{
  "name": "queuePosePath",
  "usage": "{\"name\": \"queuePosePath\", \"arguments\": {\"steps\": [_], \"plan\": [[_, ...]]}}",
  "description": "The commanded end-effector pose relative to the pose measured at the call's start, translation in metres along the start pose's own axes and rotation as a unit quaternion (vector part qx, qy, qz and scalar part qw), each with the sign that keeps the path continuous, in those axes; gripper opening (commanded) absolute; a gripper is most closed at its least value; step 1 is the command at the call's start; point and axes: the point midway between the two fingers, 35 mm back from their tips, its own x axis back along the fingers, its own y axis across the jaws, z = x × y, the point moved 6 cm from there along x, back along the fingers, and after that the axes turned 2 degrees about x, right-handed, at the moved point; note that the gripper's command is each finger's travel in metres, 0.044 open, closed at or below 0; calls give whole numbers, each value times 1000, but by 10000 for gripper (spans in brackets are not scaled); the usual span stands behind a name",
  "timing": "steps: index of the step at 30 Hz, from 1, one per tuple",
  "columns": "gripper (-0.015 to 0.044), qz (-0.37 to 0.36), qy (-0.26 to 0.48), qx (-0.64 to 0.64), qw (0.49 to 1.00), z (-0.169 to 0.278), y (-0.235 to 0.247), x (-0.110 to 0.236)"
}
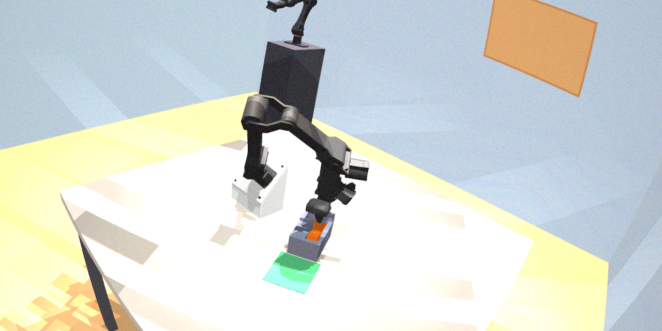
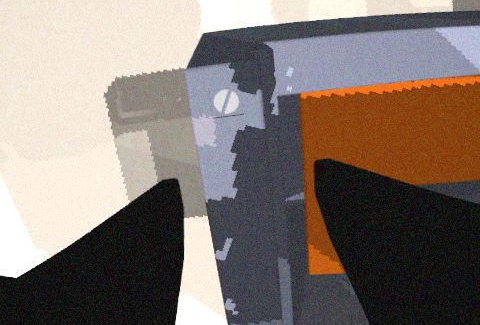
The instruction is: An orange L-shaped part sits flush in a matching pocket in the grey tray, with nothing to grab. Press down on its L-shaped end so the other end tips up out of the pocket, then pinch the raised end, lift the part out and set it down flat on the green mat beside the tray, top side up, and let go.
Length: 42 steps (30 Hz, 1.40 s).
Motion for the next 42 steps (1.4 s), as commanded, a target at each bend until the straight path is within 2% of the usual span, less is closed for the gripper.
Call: {"name": "queuePosePath", "arguments": {"steps": [1,11,35,42], "plan": [[180,3,4,3,1000,2,0,-9],[180,4,4,3,1000,3,-1,-22],[180,-1,1,2,1000,2,1,-20],[180,3,3,3,1000,2,10,-10]]}}
